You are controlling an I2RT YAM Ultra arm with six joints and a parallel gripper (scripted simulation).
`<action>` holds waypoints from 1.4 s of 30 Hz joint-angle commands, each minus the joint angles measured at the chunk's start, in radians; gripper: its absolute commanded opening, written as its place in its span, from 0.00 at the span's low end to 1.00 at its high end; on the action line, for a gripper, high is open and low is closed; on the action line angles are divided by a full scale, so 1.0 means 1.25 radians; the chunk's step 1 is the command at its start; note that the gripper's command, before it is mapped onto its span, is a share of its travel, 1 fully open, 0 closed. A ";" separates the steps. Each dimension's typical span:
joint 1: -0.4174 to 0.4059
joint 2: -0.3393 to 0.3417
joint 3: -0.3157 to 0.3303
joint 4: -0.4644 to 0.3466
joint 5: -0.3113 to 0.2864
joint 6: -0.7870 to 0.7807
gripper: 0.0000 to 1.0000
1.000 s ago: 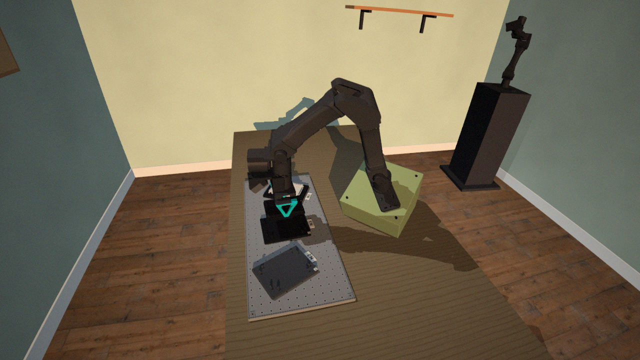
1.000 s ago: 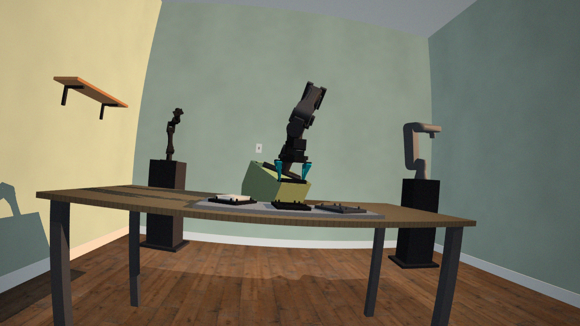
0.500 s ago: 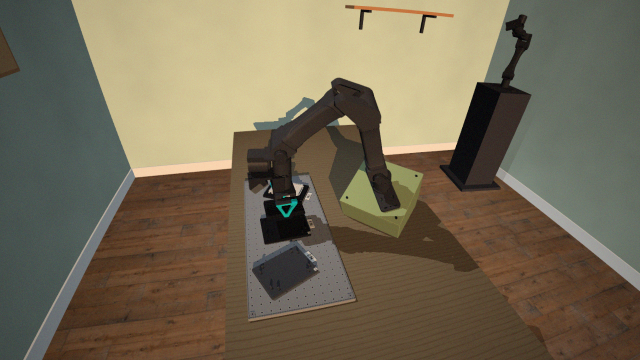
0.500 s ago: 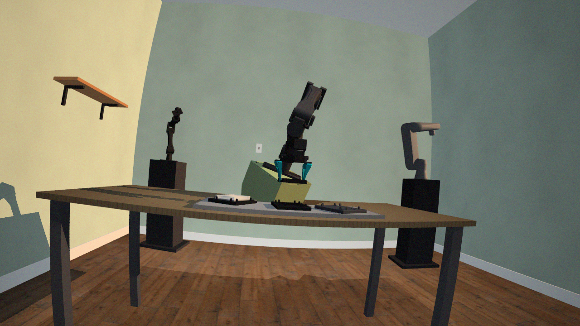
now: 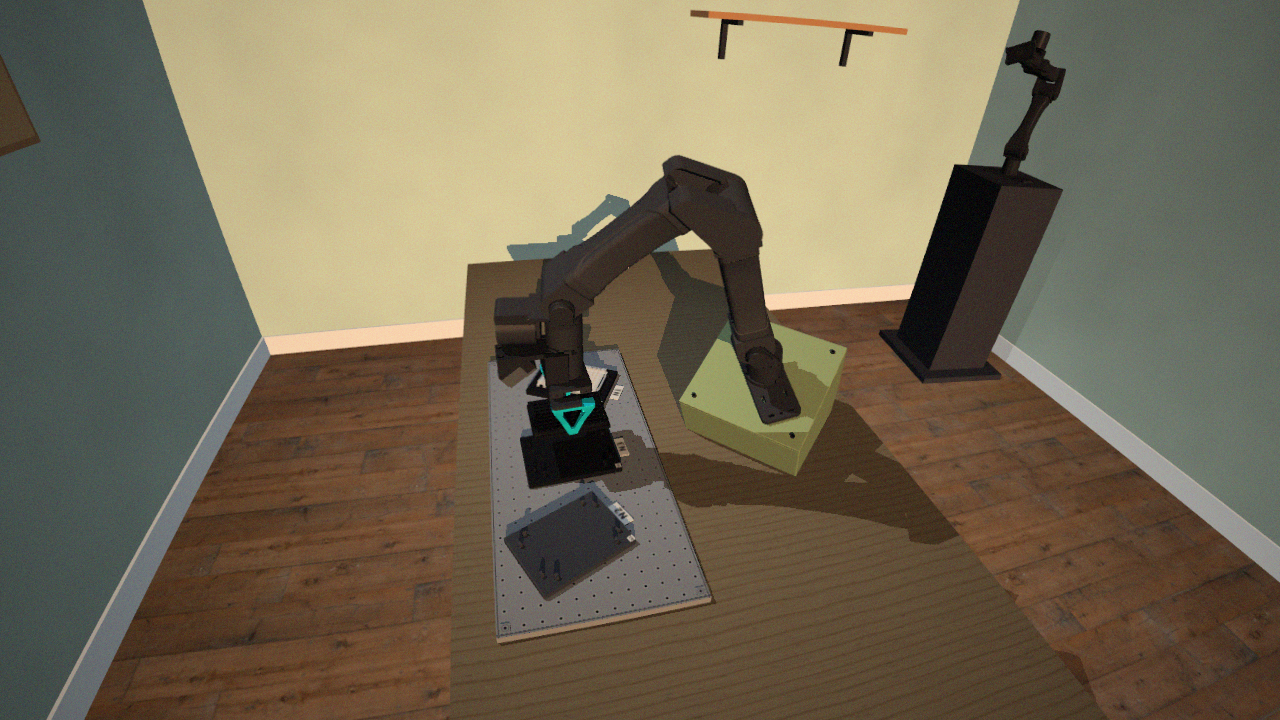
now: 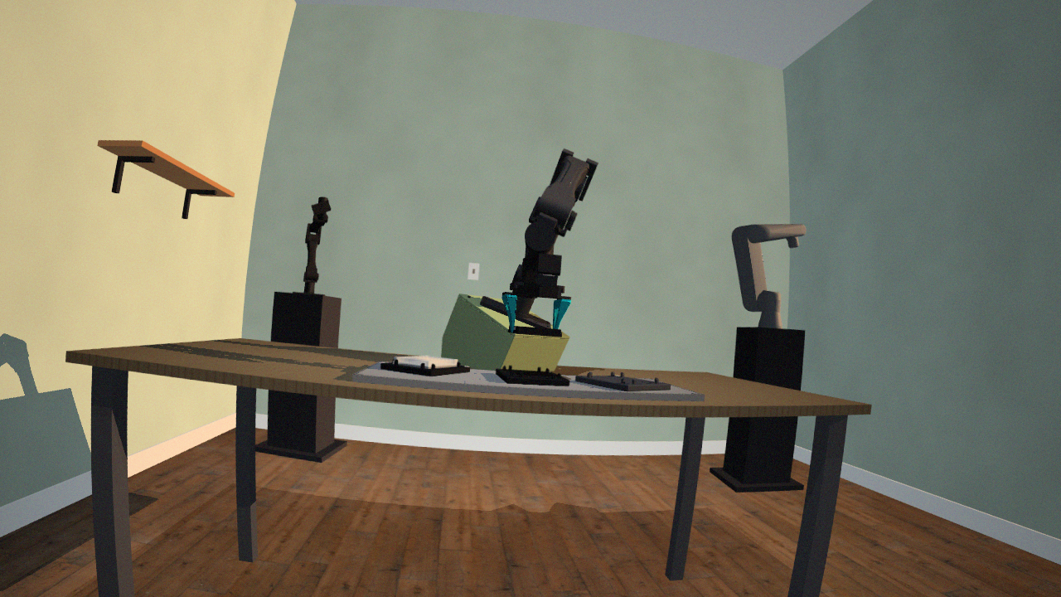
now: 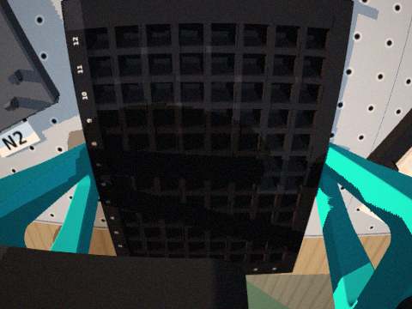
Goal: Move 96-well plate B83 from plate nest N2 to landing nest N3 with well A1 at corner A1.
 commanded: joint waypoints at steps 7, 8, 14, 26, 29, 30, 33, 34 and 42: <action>0.002 -0.001 -0.003 0.012 0.000 0.004 0.00; 0.003 0.001 -0.005 0.017 0.000 0.005 0.00; 0.010 0.016 -0.013 0.042 0.002 0.012 0.00; 0.025 0.051 -0.029 0.098 0.006 0.027 0.00; 0.029 0.061 -0.033 0.113 0.007 0.032 0.00; 0.030 0.065 -0.034 0.118 0.008 0.033 0.00; 0.032 0.068 -0.035 0.123 0.008 0.034 0.00; 0.033 0.071 -0.036 0.128 0.008 0.036 0.00; 0.044 0.098 -0.046 0.168 0.011 0.046 0.00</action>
